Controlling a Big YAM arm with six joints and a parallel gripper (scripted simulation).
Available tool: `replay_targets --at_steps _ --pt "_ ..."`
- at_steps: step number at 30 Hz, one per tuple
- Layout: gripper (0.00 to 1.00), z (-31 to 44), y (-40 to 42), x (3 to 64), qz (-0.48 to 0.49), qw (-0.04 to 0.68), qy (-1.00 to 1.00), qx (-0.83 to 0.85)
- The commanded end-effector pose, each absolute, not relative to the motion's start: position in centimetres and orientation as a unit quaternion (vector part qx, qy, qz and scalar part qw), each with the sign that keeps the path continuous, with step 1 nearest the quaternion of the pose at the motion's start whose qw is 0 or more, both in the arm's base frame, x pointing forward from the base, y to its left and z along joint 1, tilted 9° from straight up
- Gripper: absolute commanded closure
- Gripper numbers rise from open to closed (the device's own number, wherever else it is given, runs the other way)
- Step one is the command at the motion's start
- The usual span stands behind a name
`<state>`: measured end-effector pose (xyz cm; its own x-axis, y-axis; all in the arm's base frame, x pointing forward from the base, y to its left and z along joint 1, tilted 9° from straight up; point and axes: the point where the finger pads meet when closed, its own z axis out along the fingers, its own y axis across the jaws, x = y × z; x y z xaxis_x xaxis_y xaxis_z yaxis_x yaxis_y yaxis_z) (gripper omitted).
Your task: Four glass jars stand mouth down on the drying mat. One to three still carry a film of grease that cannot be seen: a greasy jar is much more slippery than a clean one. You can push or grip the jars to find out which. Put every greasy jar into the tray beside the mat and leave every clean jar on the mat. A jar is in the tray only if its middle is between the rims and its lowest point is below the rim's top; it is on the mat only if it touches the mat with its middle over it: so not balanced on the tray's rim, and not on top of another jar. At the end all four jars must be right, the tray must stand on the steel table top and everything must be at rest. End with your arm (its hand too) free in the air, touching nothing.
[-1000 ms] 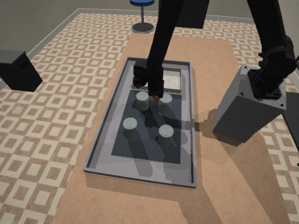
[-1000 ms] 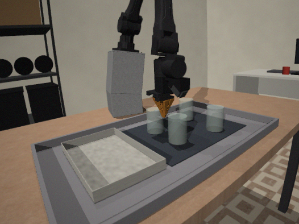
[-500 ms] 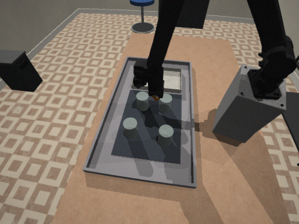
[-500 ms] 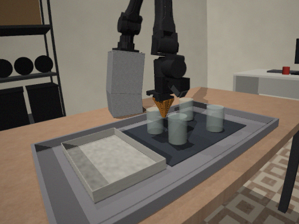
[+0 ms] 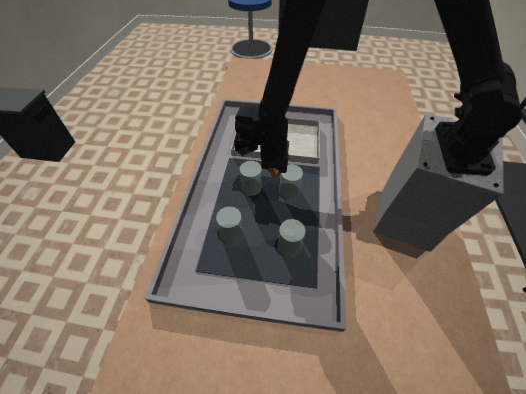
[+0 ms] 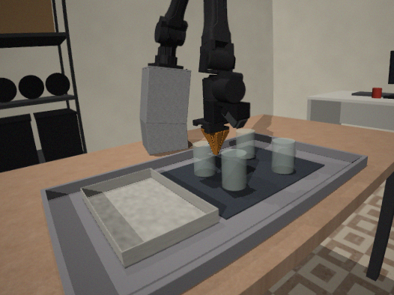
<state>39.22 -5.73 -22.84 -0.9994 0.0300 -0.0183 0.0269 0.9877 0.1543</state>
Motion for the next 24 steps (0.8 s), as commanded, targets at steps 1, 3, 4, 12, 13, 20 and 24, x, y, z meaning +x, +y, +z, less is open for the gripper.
replay_targets --at_steps 1,3,4,12,13,20,24 --pt "1.0 -21.98 -5.92 39.79 0.076 0.022 0.997 0.012" --pt "1.0 -21.98 -5.92 39.79 0.076 0.022 0.997 0.012" --pt "1.0 -21.99 -5.92 39.78 0.076 0.022 0.997 0.012" --pt "1.0 -21.99 -5.91 39.67 0.076 0.022 0.997 0.012" --pt "1.0 -21.99 -5.91 39.66 0.076 0.022 0.997 0.012" --pt "1.0 -21.99 -5.91 39.59 0.076 0.022 0.997 0.012" --pt "1.0 -22.0 -5.91 39.54 0.076 0.022 0.997 0.012"
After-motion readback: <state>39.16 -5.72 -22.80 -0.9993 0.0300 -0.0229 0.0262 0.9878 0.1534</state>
